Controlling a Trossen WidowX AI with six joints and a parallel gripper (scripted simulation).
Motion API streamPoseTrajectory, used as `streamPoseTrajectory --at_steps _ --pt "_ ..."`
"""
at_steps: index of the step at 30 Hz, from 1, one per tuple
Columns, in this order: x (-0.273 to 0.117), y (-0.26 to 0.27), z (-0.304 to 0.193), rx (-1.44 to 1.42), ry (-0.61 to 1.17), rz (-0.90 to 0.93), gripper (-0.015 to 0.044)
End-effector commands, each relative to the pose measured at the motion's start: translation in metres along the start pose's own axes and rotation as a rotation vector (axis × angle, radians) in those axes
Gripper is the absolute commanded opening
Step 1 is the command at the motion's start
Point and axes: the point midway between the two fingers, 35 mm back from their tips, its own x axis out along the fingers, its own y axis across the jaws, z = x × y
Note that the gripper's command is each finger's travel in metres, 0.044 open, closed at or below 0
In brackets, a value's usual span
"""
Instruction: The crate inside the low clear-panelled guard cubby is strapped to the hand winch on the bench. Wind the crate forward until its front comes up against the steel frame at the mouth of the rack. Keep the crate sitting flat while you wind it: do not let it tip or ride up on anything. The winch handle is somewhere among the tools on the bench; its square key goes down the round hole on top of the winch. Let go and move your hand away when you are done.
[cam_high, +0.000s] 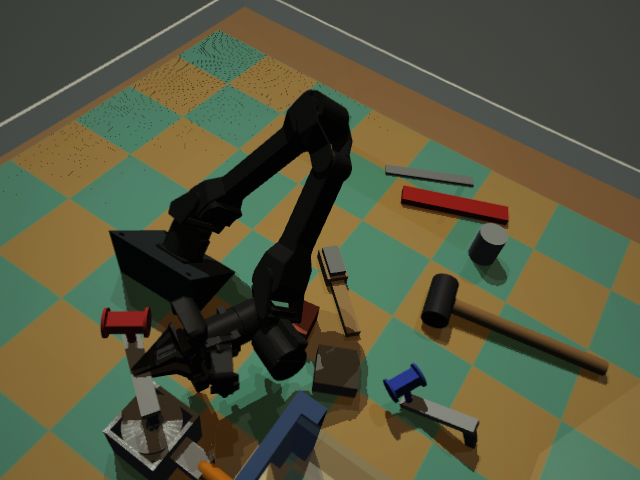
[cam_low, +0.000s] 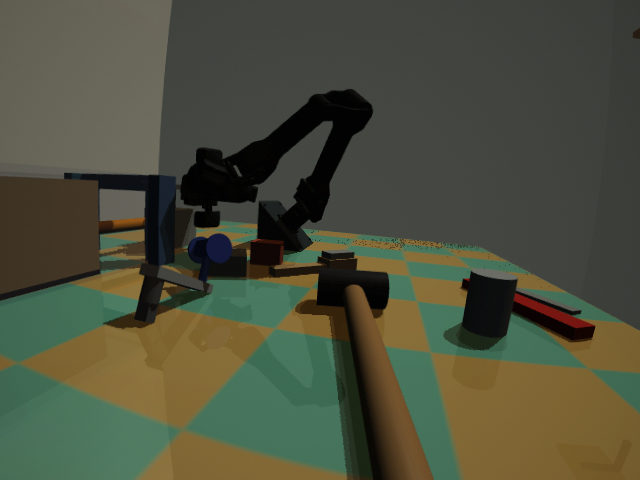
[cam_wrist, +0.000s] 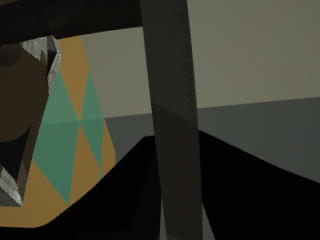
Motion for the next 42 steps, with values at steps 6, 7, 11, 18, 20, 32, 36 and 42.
streamPoseTrajectory --at_steps 6,7,11,18,20,32,36,42 --pt "0.000 0.003 0.001 0.005 0.000 -0.006 0.0000" --pt "0.000 0.003 0.001 0.005 0.000 -0.006 0.0000" --pt "0.001 0.005 0.001 0.005 0.001 -0.006 0.0000" --pt "0.001 0.007 0.002 -0.002 0.003 0.000 0.0000" --pt "0.001 0.007 0.002 -0.002 0.003 0.001 0.0000" --pt "0.002 0.009 0.001 -0.002 0.004 0.001 0.0000" --pt "0.002 0.010 0.001 -0.002 0.004 0.001 0.0000" --pt "0.002 0.011 0.001 -0.002 0.004 0.001 0.0000"
